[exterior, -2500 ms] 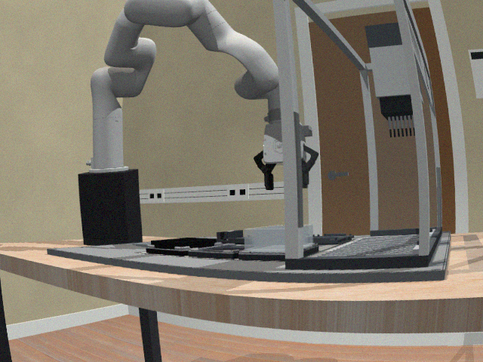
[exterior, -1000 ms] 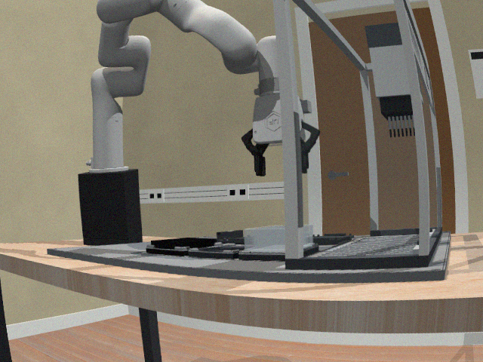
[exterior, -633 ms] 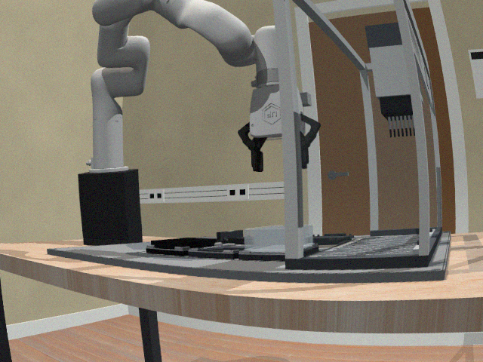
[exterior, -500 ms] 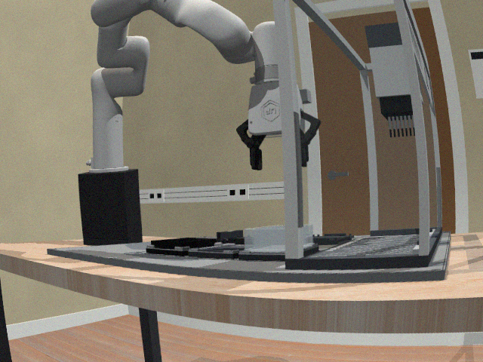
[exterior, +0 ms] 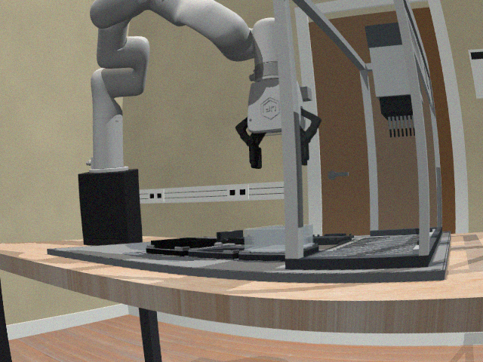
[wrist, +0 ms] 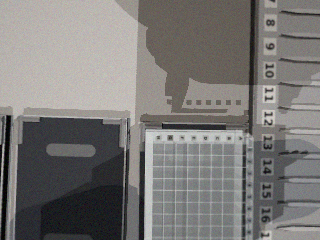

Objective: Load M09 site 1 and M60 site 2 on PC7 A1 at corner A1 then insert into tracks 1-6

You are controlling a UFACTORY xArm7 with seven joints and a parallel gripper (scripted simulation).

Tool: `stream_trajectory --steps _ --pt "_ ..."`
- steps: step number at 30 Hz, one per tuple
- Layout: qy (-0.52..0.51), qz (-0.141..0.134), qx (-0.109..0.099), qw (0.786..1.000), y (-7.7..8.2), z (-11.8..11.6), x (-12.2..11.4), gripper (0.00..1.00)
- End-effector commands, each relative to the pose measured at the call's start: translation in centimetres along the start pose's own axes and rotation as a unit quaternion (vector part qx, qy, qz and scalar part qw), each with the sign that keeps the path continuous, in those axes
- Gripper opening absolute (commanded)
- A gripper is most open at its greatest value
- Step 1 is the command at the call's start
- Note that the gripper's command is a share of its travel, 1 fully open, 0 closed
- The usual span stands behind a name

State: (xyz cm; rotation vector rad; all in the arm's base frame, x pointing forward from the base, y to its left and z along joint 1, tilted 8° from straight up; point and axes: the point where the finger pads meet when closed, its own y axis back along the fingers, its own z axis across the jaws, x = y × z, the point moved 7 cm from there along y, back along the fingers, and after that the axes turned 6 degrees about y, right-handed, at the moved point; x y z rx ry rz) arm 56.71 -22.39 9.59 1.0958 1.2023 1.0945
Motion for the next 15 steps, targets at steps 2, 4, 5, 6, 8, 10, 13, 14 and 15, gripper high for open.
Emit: stream_trajectory --steps 2,4,5,6,8,10,13,14,15 --pt "0.000 -0.001 -0.002 1.000 0.2 0.2 0.0 1.00" --pt "0.000 -0.001 -0.002 1.000 -0.1 0.2 0.0 1.00" --pt "0.000 -0.001 -0.002 1.000 -0.3 0.2 0.0 1.00" --pt "0.000 -0.001 -0.002 1.000 -0.4 0.2 0.0 1.00" --pt "0.000 -0.001 -0.002 1.000 -0.8 0.2 0.0 1.00" --pt "0.000 -0.001 -0.002 1.000 -0.8 0.2 0.0 1.00" --pt "0.000 -0.001 -0.002 1.000 -1.3 0.2 0.0 1.00" --pt "0.000 -0.001 -0.002 1.000 -1.4 0.2 0.0 1.00" --pt "0.000 -0.001 -0.002 1.000 -1.6 0.2 0.0 1.00"
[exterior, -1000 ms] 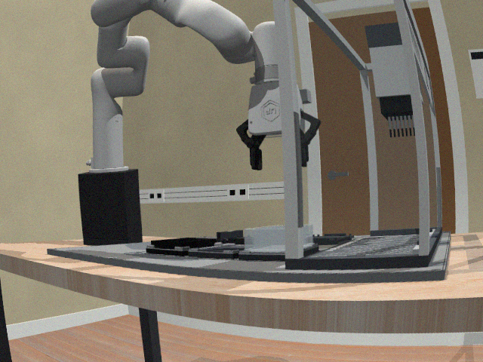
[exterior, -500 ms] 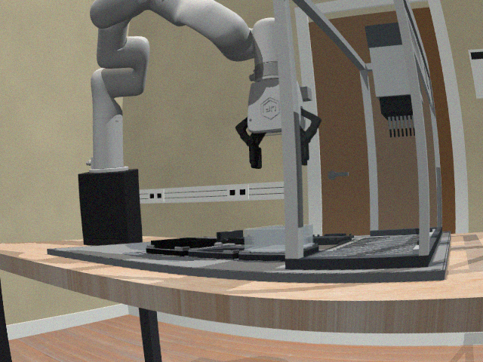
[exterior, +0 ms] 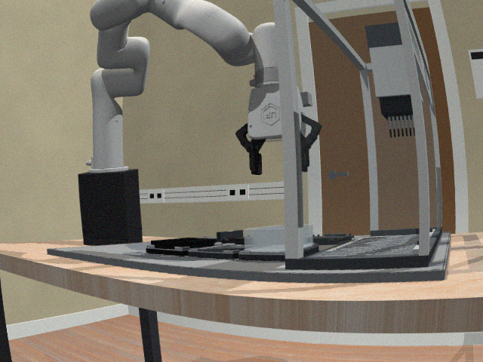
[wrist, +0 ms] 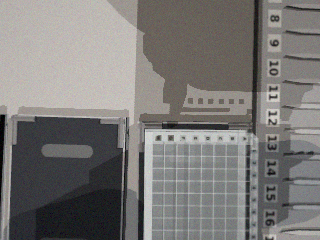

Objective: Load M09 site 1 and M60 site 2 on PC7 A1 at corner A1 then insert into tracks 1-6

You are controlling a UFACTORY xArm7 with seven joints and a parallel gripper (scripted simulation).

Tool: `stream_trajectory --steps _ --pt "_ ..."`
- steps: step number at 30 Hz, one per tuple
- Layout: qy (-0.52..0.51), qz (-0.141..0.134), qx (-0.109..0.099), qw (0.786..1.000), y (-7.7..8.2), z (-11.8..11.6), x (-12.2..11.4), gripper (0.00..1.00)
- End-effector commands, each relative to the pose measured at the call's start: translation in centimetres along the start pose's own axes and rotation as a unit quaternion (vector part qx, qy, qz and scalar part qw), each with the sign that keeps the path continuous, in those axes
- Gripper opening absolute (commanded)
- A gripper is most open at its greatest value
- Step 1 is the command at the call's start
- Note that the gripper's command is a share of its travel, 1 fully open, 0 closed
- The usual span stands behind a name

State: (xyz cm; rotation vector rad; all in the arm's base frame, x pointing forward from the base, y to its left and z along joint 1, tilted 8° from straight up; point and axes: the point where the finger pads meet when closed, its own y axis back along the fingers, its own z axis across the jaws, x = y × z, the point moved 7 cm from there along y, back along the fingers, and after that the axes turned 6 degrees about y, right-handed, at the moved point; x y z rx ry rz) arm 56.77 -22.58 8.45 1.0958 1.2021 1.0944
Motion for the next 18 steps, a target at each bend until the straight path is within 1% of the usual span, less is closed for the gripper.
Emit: stream_trajectory --steps 1,10,12,18 --pt "0.000 -0.001 -0.002 1.000 -0.6 0.2 0.0 1.00" --pt "0.000 -0.001 -0.002 1.000 -2.1 0.2 0.0 1.00" --pt "0.000 -0.001 -0.002 1.000 -2.1 0.2 0.0 1.00" --pt "0.000 -0.001 -0.002 1.000 -3.1 0.2 0.0 1.00"
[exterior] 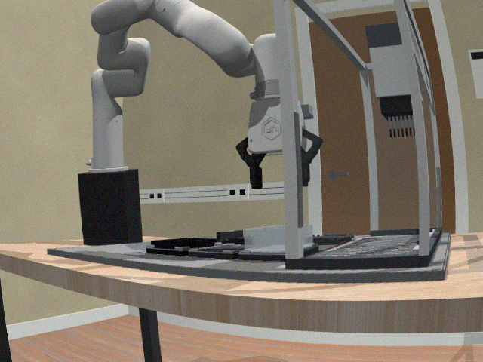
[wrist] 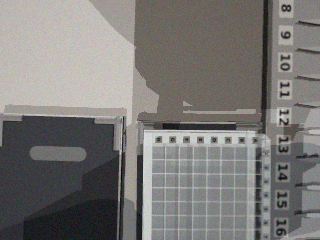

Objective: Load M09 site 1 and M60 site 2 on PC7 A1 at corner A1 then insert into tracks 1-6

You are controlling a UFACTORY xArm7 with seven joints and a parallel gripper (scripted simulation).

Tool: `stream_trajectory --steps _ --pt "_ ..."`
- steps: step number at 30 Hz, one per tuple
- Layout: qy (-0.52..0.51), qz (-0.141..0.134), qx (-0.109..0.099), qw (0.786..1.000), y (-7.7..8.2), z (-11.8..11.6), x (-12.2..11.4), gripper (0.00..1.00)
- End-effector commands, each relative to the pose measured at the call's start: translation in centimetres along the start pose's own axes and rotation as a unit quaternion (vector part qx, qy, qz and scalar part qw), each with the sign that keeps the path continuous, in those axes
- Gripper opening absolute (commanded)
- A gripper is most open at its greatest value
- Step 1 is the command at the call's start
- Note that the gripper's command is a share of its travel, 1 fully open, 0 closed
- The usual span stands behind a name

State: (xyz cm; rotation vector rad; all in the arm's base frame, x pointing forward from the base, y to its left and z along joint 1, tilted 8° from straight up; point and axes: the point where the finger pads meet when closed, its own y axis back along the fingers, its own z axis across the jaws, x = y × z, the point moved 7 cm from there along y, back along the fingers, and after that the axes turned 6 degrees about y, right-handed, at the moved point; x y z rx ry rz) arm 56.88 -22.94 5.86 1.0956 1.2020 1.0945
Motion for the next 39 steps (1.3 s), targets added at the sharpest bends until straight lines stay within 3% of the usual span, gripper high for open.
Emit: stream_trajectory --steps 1,22,39 --pt "0.000 -0.001 -0.002 1.000 -0.7 0.2 0.0 1.00" --pt "0.000 -0.001 -0.002 1.000 -3.8 0.2 0.0 1.00" --pt "0.000 -0.001 -0.002 1.000 -4.0 0.2 0.0 1.00"
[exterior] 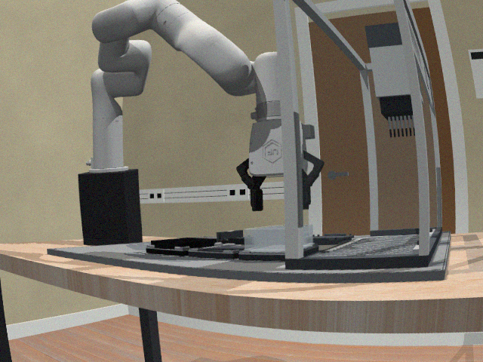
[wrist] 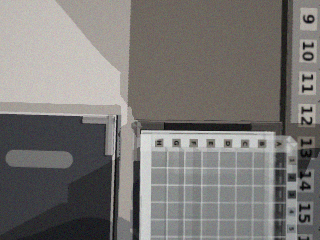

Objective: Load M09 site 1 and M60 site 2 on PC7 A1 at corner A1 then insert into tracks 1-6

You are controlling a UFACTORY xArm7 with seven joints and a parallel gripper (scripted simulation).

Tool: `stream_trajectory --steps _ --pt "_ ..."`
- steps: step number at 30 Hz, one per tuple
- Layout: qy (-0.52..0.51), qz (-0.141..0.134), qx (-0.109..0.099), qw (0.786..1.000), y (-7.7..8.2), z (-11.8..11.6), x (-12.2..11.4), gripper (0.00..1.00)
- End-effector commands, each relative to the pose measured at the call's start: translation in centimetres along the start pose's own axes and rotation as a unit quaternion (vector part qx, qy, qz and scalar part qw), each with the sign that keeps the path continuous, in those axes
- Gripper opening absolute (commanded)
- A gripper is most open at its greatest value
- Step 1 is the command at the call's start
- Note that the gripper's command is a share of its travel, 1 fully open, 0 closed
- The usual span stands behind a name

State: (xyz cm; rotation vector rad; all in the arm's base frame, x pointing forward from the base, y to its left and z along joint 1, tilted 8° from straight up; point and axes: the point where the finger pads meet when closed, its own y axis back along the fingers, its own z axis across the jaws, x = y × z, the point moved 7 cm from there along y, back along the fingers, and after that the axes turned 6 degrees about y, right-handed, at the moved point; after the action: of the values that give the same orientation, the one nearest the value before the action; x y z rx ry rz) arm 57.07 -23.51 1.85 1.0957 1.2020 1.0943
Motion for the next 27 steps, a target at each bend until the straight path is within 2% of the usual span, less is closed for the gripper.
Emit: stream_trajectory --steps 1,27 --pt "0.000 -0.001 -0.002 1.000 0.0 0.2 0.0 1.00" --pt "0.000 -0.001 -0.002 1.000 -1.4 0.2 0.0 1.00"
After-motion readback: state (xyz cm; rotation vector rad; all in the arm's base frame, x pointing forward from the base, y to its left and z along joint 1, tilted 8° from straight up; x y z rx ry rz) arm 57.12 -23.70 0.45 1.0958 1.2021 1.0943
